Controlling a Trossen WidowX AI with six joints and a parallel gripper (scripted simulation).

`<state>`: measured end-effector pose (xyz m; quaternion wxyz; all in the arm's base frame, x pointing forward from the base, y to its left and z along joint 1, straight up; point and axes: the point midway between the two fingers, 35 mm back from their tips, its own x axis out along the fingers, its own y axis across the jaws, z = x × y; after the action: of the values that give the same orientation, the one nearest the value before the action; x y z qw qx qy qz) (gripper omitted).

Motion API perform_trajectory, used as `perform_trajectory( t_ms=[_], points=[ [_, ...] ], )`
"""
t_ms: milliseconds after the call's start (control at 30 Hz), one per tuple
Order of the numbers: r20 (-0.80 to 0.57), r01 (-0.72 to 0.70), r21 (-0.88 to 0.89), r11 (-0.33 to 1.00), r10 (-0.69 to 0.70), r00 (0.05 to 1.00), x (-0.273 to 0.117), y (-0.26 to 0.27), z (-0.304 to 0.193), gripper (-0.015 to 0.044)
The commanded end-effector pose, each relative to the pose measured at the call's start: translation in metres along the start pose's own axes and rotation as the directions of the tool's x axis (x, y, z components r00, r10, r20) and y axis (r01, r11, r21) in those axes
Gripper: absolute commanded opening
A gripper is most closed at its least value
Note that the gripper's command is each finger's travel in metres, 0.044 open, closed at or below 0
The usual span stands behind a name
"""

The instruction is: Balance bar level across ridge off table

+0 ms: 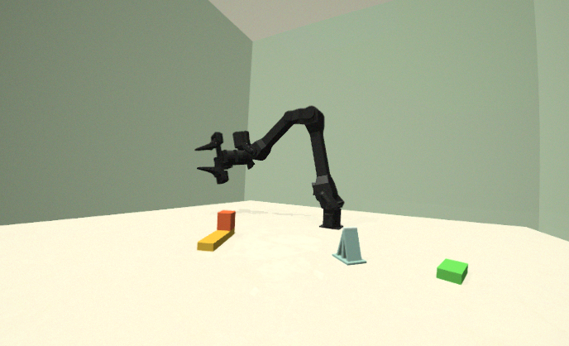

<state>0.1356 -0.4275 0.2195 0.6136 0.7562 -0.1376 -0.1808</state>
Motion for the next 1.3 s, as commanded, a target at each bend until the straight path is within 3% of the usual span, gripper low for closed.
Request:
perform_trajectory(
  t_ms=[0,667,1267],
  points=[
    [-0.004,0.037,-0.057,0.998,-0.037,0.999,0.019,-0.003,-0.008,0.0315],
    [-0.020,0.214,-0.280,0.936,-0.229,0.973,0.087,-0.025,-0.063,0.0315],
    [-0.042,0.345,-0.676,0.652,-0.501,0.865,0.129,-0.057,-0.126,0.0315]
  ],
)
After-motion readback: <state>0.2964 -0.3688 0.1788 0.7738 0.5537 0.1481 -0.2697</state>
